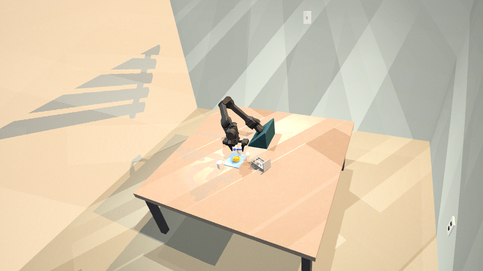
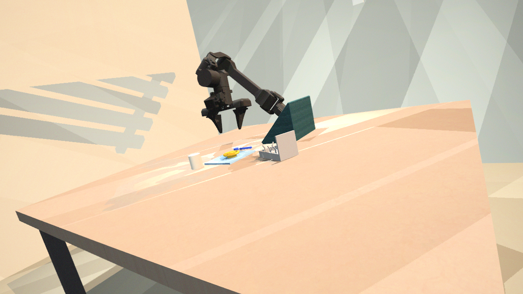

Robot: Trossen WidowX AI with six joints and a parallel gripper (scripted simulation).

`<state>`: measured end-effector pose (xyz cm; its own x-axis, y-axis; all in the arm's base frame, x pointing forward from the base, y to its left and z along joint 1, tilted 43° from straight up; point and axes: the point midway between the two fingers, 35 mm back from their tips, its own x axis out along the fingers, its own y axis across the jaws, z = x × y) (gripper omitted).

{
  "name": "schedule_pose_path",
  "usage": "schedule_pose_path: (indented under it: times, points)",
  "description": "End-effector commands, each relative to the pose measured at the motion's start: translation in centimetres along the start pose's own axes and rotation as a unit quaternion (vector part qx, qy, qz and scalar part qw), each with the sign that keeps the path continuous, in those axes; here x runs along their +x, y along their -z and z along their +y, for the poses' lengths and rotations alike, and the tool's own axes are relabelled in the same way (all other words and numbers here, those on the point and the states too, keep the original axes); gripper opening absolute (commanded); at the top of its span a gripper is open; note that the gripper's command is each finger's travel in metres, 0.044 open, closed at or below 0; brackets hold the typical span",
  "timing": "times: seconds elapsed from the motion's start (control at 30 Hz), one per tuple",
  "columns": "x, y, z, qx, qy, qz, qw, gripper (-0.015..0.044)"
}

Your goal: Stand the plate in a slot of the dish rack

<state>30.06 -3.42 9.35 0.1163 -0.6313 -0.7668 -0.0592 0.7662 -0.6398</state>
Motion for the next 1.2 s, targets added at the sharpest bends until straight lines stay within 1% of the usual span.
schedule_pose_path:
  times: [0.0,0.1,0.3,1.17]
  points:
    - [2.5,0.8,-1.6,0.043,0.022,0.042,0.998,0.04]
    - [3.4,1.1,-2.2,0.057,0.029,0.058,0.996,0.04]
    - [3.7,1.1,-2.2,0.057,0.028,0.058,0.996,0.04]
    - [7.8,1.4,-2.6,0.057,0.029,0.058,0.996,0.04]
